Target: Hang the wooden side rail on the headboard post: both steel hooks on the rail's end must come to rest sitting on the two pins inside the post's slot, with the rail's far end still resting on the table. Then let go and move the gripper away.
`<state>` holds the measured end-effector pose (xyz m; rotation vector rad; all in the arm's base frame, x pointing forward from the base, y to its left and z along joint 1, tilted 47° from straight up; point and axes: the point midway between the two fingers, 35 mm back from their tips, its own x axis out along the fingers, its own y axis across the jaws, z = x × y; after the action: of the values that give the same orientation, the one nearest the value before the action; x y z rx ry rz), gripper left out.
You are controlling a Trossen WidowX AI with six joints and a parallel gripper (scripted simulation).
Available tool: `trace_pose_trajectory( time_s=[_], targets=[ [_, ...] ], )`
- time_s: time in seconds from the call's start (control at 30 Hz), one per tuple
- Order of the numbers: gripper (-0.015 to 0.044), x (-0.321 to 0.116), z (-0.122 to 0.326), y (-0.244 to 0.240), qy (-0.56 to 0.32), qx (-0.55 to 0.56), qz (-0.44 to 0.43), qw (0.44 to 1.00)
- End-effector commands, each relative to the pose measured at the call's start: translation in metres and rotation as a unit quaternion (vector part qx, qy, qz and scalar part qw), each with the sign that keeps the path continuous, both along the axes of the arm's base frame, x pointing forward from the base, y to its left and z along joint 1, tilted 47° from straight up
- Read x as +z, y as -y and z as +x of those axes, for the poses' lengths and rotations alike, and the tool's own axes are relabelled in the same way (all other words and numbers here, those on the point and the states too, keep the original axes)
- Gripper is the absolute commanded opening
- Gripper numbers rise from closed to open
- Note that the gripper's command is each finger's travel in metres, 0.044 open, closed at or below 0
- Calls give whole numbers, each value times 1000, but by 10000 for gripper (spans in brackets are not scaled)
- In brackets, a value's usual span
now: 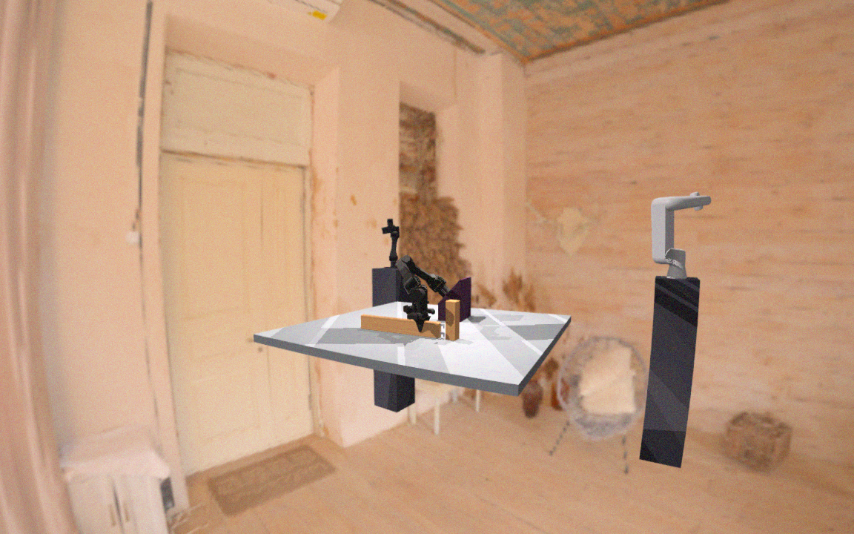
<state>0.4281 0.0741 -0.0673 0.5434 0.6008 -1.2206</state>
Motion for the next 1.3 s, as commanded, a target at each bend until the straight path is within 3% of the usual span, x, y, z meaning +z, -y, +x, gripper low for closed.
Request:
trace_pose_trajectory(
  time_s=[0.0,1.27],
  targets=[
    [0,0,-3,1,15,-15,3,1000],
    [0,0,-9,1,16,-16,4,1000]
  ],
)
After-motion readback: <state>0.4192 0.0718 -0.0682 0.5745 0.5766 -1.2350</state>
